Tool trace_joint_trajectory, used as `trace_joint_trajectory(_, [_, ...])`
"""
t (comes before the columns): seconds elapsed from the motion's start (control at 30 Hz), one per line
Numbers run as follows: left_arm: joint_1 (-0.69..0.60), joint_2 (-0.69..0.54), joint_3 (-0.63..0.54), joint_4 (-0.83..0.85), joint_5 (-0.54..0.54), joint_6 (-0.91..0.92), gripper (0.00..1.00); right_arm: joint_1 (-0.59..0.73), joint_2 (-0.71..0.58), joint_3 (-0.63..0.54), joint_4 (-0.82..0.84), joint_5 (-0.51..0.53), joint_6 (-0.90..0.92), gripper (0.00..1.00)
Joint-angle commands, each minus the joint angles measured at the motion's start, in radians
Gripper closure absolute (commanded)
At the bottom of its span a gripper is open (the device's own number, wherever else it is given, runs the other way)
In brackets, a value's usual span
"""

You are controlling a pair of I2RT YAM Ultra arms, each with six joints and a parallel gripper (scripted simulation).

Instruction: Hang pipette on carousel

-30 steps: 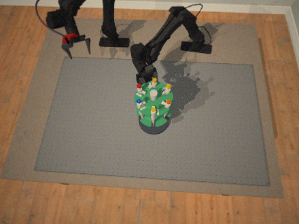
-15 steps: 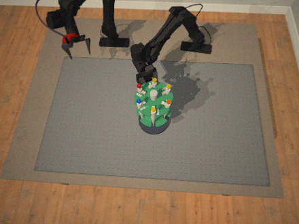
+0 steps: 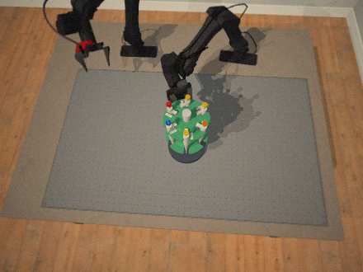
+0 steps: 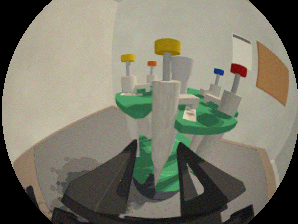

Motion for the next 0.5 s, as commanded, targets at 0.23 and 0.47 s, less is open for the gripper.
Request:
trace_joint_trajectory(0.23, [0.028, -0.111, -0.064, 0.065, 0.160, 0.036, 0.50, -0.009, -0.006, 0.016, 0.013, -0.023, -0.012, 0.00])
trace_joint_trajectory(0.47, [0.026, -0.105, -0.061, 0.059, 0.161, 0.031, 0.50, -0.009, -0.006, 0.016, 0.013, -0.023, -0.012, 0.00])
